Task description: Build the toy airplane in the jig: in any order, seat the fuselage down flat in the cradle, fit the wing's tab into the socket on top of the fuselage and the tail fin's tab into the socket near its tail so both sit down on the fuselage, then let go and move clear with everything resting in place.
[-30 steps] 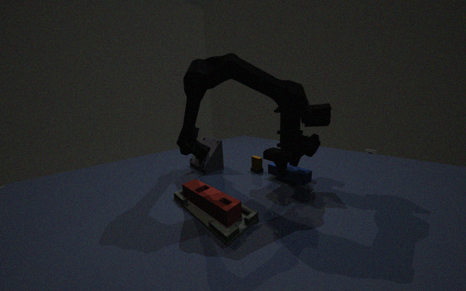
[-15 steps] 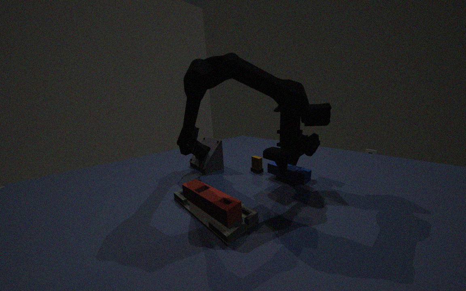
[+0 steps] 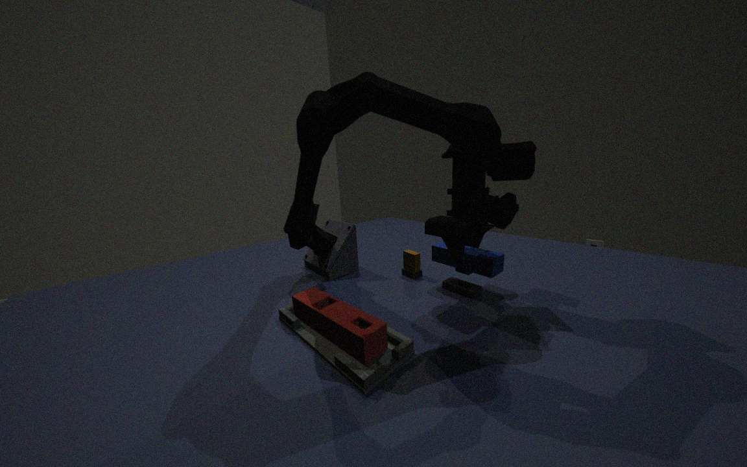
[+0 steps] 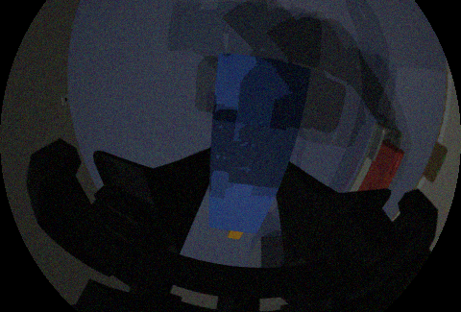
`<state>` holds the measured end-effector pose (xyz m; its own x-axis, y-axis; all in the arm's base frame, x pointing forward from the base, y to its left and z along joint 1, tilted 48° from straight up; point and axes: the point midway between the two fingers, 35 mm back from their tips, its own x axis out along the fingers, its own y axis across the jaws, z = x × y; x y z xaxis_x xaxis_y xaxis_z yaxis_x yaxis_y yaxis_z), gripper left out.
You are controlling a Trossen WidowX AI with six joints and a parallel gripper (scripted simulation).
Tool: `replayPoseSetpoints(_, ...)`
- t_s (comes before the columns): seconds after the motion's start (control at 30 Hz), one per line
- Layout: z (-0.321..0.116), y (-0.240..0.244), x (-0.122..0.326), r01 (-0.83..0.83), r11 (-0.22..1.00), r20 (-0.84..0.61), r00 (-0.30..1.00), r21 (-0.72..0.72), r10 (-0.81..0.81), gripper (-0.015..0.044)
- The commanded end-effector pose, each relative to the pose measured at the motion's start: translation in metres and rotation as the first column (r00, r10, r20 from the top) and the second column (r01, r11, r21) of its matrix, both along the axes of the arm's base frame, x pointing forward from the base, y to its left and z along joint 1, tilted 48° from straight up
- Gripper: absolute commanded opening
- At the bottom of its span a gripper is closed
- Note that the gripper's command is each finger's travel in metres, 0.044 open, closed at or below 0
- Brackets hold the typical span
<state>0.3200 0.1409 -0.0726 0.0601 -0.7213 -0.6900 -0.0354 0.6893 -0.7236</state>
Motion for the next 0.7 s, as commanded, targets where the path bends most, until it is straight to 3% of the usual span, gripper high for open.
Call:
replayPoseSetpoints(0.0, 0.008, 0.01, 0.0, 0.002, 1.0, 0.005, 1.0, 0.005, -0.002, 0.0)
replayPoseSetpoints(0.67, 0.052, 0.054, -0.008, -0.002, 1.0, 0.009, 1.0, -0.003, 0.002, 0.0)
